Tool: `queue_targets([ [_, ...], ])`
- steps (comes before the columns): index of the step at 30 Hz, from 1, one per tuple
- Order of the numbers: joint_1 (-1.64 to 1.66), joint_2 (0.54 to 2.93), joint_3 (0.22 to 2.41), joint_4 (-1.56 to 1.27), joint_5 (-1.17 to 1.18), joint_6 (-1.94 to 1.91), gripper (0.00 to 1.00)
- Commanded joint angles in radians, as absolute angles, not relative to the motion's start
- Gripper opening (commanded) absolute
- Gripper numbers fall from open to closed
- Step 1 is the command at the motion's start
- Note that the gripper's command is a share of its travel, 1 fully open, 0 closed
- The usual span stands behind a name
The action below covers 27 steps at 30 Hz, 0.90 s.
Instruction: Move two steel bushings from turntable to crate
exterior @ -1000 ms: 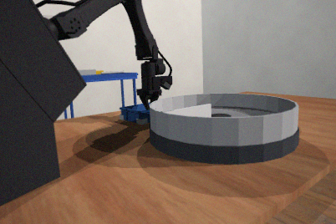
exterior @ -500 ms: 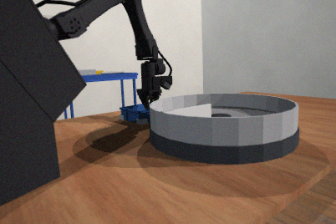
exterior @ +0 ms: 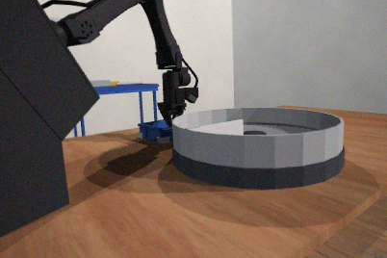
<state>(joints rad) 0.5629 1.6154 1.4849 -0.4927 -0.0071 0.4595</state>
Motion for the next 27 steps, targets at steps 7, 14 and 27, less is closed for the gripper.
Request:
queue_targets([
  [7,0.556,1.586,1.516,-0.501,0.004,0.460,0.14],
  [14,0.556,1.584,1.516,-0.502,0.004,0.460,0.14],
  [27,0.555,1.531,1.472,-0.552,0.004,0.460,0.14],
])
